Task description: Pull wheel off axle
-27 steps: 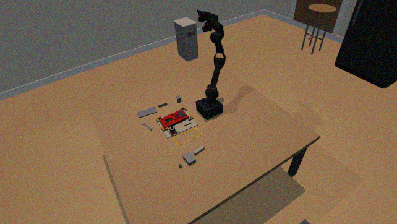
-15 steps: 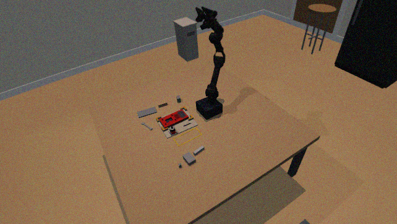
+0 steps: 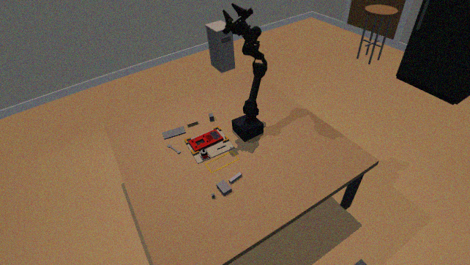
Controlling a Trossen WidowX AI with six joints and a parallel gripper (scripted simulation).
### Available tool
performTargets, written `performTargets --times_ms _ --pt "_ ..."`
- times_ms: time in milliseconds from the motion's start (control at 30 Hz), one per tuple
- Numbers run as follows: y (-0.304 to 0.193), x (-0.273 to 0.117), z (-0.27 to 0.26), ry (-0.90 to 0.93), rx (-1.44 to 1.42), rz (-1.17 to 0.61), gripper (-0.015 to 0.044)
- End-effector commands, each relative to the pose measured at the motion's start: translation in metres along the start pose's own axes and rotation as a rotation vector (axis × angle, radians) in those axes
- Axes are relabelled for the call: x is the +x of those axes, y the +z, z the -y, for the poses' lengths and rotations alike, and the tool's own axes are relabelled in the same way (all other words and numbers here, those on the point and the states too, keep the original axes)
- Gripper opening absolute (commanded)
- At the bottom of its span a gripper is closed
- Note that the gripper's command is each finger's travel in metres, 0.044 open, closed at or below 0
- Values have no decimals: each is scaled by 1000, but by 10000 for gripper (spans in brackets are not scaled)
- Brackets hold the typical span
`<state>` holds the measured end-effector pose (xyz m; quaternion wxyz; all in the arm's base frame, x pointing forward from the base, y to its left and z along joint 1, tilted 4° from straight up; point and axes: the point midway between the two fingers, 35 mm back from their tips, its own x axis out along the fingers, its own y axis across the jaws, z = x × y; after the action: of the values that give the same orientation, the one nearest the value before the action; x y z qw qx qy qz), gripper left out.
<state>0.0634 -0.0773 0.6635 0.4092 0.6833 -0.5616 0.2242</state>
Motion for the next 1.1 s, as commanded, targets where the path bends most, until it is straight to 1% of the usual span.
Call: performTargets --times_ms 0,267,467,633,767,1067 --pt "-26 -2 46 -75 -123 -86 300" --pt "-58 -14 126 -231 -322 -242 300" --pt "-68 -27 191 -365 -453 -339 300" --pt "-63 -39 248 -487 -566 -398 300" --pt "-58 -46 273 -547 -609 -421 300" --pt "-33 -89 368 -843 -707 -495 300"
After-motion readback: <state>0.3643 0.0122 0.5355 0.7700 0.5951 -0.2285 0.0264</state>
